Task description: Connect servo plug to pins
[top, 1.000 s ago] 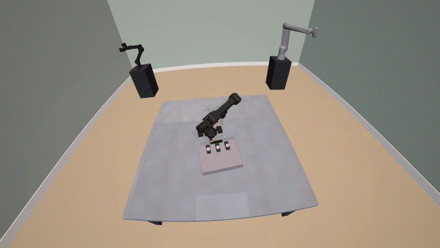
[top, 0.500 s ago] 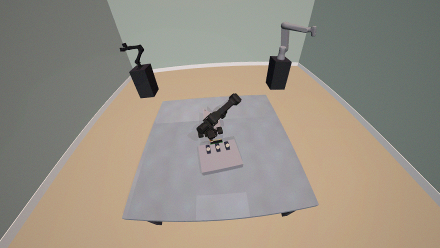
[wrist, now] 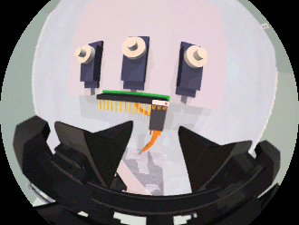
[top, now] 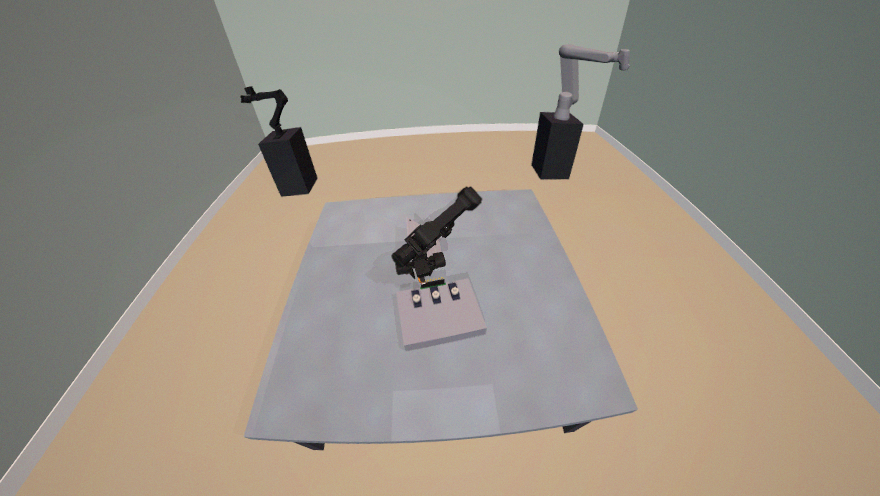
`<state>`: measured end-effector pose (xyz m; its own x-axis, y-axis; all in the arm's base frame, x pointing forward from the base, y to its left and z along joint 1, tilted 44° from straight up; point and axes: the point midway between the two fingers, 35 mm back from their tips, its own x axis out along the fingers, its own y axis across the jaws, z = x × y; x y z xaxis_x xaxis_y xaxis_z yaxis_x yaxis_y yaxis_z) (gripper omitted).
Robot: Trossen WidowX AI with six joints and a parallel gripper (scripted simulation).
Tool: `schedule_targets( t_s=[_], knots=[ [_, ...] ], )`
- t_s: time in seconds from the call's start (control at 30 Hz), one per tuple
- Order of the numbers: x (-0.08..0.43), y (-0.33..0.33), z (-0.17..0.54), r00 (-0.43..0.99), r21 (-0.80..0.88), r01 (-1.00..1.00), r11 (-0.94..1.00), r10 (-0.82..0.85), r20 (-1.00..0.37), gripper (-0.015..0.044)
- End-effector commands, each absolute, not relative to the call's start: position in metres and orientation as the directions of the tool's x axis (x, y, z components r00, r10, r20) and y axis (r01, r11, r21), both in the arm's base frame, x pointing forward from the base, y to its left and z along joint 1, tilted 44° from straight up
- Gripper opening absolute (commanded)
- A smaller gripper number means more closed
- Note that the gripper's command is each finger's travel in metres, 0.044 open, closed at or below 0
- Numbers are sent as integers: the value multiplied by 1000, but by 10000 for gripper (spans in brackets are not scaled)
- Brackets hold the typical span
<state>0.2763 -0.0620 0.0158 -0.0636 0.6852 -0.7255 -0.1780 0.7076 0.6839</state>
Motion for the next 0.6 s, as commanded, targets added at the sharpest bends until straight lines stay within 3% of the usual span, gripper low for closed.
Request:
schedule_targets(
  t_s=[0.0,0.1,0.57],
  knots=[
    [279,-82,34,-56,677,-183,713,680,-731,368],
    [279,-96,50,-56,678,-183,712,681,-731,440],
    [279,-96,50,-56,678,-183,712,681,-731,440]
  ],
)
